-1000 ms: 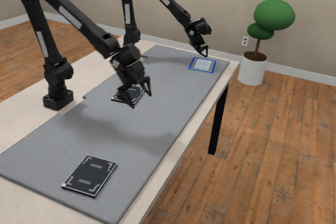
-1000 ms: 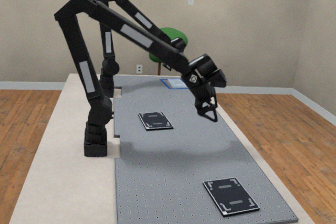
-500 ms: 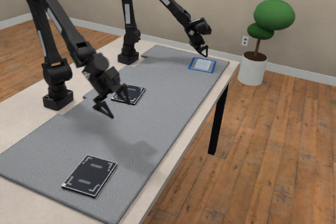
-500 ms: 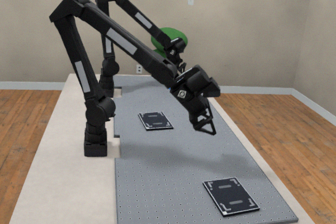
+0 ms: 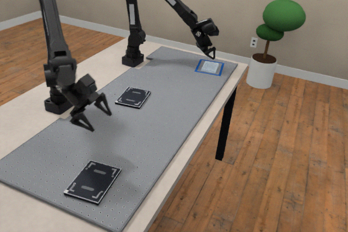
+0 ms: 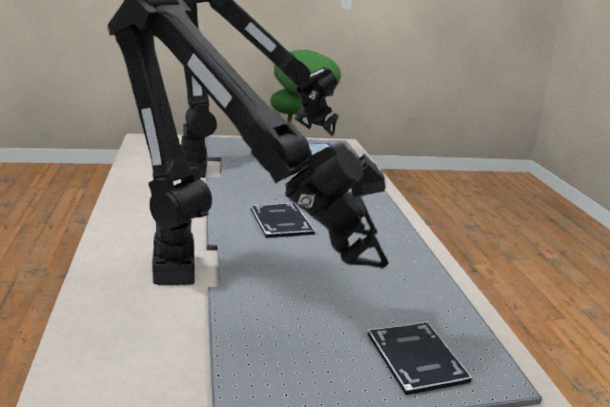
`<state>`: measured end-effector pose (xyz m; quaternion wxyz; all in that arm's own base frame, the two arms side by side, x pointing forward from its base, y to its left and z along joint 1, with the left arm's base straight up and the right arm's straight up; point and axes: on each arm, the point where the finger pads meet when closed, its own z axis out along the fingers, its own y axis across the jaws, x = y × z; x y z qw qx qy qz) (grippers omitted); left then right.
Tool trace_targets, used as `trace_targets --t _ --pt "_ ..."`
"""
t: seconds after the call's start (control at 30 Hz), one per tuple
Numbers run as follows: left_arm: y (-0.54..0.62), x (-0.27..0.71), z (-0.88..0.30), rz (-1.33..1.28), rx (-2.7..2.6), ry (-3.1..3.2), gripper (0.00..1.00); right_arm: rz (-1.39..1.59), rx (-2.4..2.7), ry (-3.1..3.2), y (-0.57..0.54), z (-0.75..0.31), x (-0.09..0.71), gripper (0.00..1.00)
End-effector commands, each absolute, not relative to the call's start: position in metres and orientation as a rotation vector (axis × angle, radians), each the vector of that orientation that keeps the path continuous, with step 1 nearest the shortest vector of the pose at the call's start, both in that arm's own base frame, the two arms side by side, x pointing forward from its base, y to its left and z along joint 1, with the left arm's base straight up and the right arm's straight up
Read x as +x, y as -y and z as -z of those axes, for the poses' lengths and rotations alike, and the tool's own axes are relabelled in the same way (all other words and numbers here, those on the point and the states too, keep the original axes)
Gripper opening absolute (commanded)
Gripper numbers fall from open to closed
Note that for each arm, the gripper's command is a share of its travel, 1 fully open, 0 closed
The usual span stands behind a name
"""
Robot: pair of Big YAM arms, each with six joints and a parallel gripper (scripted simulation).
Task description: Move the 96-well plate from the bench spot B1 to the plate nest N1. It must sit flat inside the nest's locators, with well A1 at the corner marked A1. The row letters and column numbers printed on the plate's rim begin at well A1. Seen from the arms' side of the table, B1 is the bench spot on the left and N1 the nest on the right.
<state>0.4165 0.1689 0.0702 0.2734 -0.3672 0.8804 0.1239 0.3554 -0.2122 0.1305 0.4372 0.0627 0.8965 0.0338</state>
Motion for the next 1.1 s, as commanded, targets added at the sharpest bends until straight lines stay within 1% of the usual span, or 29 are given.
trace_targets --t 0.0,0.3,0.63,0.7,0.87,0.93,1.07 --pt "-0.174 0.431 -0.097 -0.313 -0.996 -2.301 1.0 -0.013 -0.001 -2.177 0.271 -0.145 0.346 1.0" --pt "-0.174 0.431 -0.097 -0.313 -0.996 -2.301 1.0 0.008 -0.11 -2.089 0.342 -0.144 0.309 1.0" --pt "-0.174 0.431 -0.097 -0.313 -0.996 -2.301 1.0 -0.014 -0.105 -2.053 0.371 -0.144 0.295 1.0" --pt "-0.18 0.437 -0.101 -0.296 -1.064 -2.272 1.0 -0.045 -0.113 -2.056 0.364 -0.142 0.303 1.0" --pt "-0.18 0.437 -0.089 -0.284 -1.153 -2.285 1.0 -0.118 -0.22 -2.05 0.344 -0.15 0.356 1.0" --pt "-0.18 0.437 -0.089 -0.284 -1.153 -2.285 1.0 -0.118 -0.22 -2.05 0.344 -0.15 0.356 1.0" --pt "-0.179 0.438 -0.087 -0.268 -1.221 -2.283 1.0 -0.188 -0.329 -2.038 0.318 -0.158 0.41 1.0"
